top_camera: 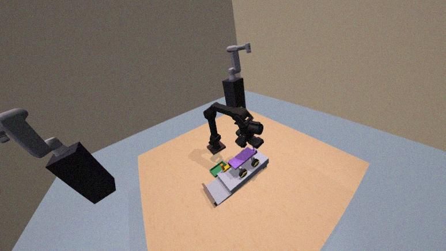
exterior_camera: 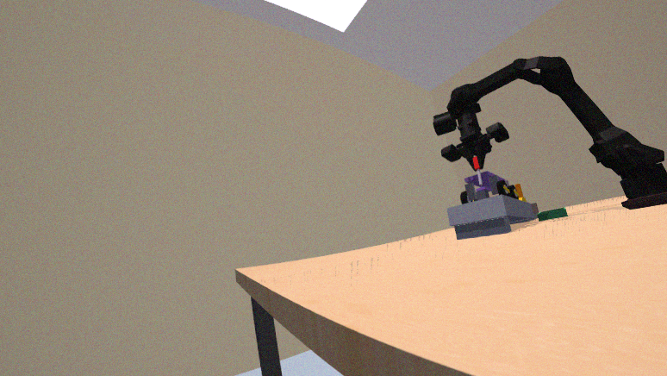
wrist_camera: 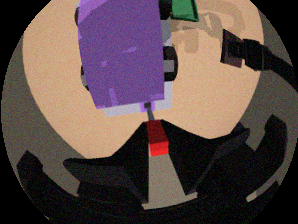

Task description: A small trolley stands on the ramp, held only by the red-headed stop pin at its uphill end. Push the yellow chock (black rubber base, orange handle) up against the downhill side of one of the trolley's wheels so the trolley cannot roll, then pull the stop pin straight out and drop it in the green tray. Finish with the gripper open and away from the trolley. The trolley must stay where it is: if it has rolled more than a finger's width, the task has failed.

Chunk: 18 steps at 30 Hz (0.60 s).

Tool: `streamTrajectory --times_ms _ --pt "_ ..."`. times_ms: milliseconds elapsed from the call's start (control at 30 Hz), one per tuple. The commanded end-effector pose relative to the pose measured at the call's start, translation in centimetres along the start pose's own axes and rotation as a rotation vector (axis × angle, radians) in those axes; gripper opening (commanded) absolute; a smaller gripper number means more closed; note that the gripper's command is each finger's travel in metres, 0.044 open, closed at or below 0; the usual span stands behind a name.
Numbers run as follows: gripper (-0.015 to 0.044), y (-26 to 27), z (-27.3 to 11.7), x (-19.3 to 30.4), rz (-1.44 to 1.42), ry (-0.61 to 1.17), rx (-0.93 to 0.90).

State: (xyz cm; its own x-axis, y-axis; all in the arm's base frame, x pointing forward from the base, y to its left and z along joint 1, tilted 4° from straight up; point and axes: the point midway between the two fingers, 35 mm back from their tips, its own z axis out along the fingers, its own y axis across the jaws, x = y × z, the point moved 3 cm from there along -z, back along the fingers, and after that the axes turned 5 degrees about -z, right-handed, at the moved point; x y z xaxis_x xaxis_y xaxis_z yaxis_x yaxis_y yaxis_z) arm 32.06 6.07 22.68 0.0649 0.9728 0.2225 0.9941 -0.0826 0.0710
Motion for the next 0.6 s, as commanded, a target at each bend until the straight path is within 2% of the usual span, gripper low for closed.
streamTrajectory --times_ms 0,567 --pt "0.0000 0.1 -0.4 0.3 -0.003 0.006 -0.005" --pt "0.0000 0.2 0.1 2.7 -0.003 0.009 -0.005"
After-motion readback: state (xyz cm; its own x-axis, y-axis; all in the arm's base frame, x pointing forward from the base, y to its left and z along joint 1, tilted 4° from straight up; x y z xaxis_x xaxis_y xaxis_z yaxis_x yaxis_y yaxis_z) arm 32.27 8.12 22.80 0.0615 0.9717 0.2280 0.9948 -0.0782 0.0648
